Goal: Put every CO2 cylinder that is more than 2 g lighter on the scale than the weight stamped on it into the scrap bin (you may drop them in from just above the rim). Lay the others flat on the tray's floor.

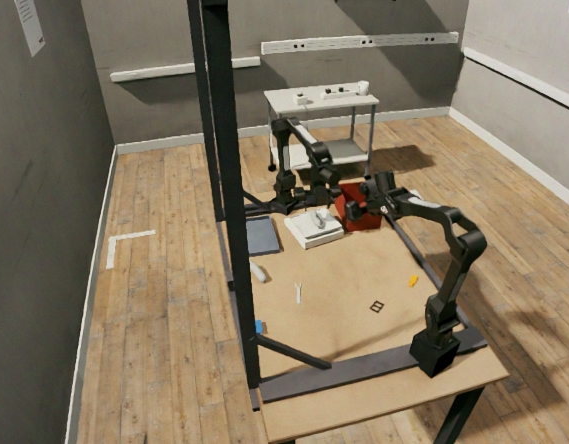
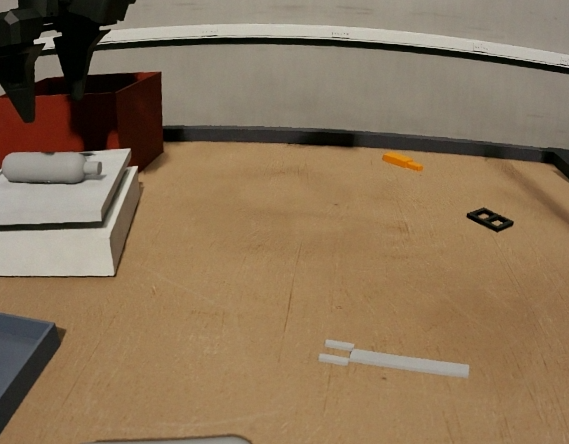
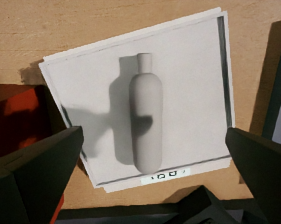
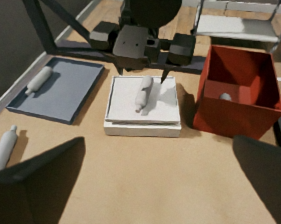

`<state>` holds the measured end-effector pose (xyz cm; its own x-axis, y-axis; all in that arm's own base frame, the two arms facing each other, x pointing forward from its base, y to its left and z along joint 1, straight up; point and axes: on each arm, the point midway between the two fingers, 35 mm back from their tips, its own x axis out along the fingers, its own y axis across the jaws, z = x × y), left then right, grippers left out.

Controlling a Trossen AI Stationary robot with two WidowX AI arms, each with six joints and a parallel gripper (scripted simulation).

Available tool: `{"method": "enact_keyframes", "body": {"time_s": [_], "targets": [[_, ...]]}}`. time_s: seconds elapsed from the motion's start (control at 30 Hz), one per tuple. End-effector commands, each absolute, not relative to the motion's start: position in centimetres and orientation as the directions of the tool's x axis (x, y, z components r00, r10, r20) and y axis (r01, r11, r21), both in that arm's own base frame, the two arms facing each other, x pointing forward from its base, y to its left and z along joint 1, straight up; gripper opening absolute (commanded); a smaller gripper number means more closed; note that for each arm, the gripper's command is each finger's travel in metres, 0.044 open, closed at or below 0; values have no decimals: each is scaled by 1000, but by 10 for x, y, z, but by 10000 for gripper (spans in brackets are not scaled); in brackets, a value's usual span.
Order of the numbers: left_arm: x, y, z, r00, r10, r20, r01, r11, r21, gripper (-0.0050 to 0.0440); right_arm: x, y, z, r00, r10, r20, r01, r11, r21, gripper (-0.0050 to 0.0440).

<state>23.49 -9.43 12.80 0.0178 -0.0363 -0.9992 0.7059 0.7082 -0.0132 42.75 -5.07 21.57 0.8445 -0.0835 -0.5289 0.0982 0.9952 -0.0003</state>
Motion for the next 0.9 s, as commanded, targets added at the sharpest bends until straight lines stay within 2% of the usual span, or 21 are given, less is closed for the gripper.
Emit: {"method": "enact_keyframes", "body": {"time_s": [0.0, 0.23, 0.3, 0.57, 0.87], "targets": [[223, -88, 134, 62, -55, -997, 670, 743, 0, 440, 444, -52, 233, 860, -83, -504, 96, 995, -1, 440], [180, -67, 128, 166, -78, -983, 524, 851, 21, 440, 503, -56, 246, 862, -82, -500, 94, 996, 0, 440], [180, -67, 128, 166, -78, -983, 524, 851, 21, 440, 503, -56, 246, 862, -82, -500, 94, 996, 0, 440], [131, -47, 119, 273, -88, -958, 353, 936, 14, 440, 554, -59, 247, 864, -80, -497, 92, 996, -1, 440], [109, -38, 115, 329, -85, -941, 262, 965, 4, 440, 571, -60, 245, 865, -80, -495, 92, 996, -1, 440]]}}
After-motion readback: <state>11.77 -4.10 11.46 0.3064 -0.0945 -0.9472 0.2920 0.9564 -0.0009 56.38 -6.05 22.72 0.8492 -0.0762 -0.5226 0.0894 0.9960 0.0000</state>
